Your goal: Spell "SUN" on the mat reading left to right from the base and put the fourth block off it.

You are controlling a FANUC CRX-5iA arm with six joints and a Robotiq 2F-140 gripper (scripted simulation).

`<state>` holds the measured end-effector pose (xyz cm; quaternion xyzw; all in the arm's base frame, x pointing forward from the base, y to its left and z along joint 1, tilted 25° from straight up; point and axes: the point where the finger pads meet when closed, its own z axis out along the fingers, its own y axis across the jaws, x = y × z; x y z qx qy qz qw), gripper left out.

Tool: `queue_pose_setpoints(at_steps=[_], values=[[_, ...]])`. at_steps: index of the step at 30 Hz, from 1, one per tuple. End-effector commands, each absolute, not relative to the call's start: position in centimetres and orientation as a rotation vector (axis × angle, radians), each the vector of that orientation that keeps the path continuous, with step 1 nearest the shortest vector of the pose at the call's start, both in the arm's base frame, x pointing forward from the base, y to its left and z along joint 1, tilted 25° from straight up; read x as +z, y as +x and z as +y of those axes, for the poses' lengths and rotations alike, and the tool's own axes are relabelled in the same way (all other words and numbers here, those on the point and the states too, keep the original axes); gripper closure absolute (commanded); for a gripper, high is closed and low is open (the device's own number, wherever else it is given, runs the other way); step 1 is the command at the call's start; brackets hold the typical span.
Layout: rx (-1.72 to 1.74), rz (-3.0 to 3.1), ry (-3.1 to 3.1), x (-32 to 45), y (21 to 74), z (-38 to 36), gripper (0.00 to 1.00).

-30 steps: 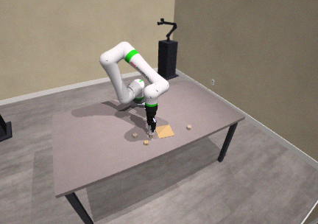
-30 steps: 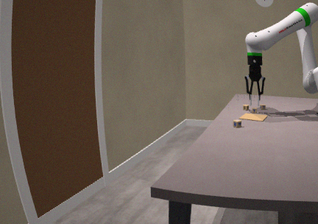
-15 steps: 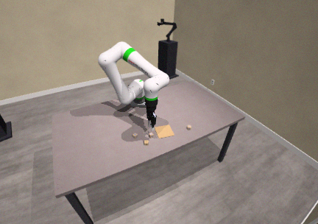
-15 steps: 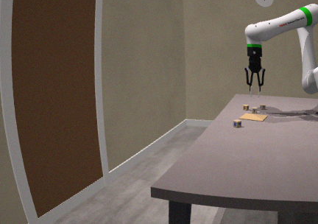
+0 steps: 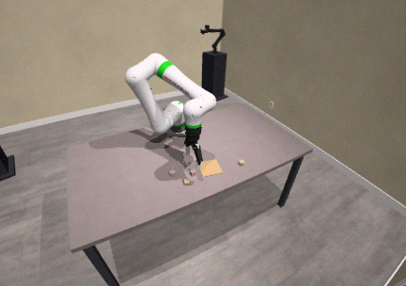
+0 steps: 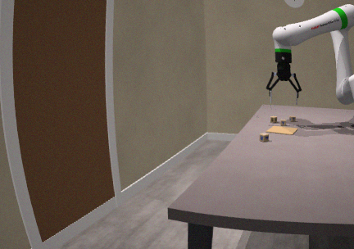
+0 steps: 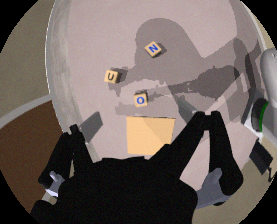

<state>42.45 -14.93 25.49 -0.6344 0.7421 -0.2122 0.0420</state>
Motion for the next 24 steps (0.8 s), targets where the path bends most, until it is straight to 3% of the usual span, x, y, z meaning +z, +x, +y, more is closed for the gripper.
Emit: queue_pose_setpoints(at_steps=[1, 9, 24], values=[[-0.650, 2.271, -1.941, 25.5, 42.5, -14.9, 0.00], [-0.643, 2.293, -1.909, 25.5, 43.3, -14.0, 0.00], [-0.581, 2.530, -1.486, 24.1, 52.0, 0.5, 0.00]])
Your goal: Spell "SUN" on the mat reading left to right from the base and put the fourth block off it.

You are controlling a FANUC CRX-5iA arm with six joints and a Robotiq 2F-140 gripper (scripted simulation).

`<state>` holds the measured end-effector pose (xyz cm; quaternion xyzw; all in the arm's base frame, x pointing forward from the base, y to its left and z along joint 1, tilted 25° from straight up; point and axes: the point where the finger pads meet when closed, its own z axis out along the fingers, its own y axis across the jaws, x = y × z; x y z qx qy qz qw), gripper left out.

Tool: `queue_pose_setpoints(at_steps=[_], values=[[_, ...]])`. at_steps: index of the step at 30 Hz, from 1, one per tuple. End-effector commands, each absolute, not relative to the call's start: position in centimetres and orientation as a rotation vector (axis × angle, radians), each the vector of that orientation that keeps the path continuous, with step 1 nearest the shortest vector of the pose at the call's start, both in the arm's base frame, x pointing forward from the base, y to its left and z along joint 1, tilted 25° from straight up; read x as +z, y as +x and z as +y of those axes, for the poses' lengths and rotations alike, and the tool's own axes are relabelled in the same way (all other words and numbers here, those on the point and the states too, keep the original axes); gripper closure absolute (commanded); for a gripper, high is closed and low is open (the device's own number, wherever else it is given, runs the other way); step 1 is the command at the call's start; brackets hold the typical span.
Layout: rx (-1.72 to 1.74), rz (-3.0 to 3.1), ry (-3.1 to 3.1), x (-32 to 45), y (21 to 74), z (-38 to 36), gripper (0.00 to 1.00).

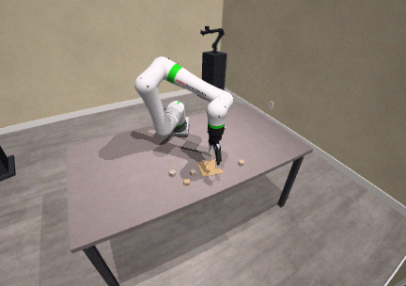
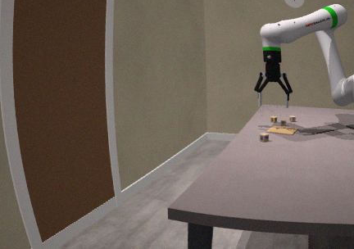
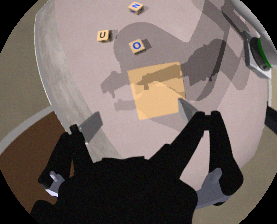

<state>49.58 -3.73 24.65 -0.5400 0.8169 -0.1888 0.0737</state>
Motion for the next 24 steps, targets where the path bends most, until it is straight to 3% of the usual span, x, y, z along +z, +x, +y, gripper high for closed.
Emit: queue_pose_setpoints(at_steps=[1, 16, 20, 21, 24], values=[[-0.579, 2.542, -1.460, 23.9, 52.4, 1.5, 0.00], [-0.554, 2.661, -1.095, 21.1, 55.4, 16.0, 0.00], [-0.552, 2.666, -1.069, 20.8, 55.5, 17.1, 0.00], [-0.552, 2.666, -1.069, 20.8, 55.5, 17.1, 0.60], [-0.552, 2.666, -1.069, 20.8, 55.5, 17.1, 0.60]])
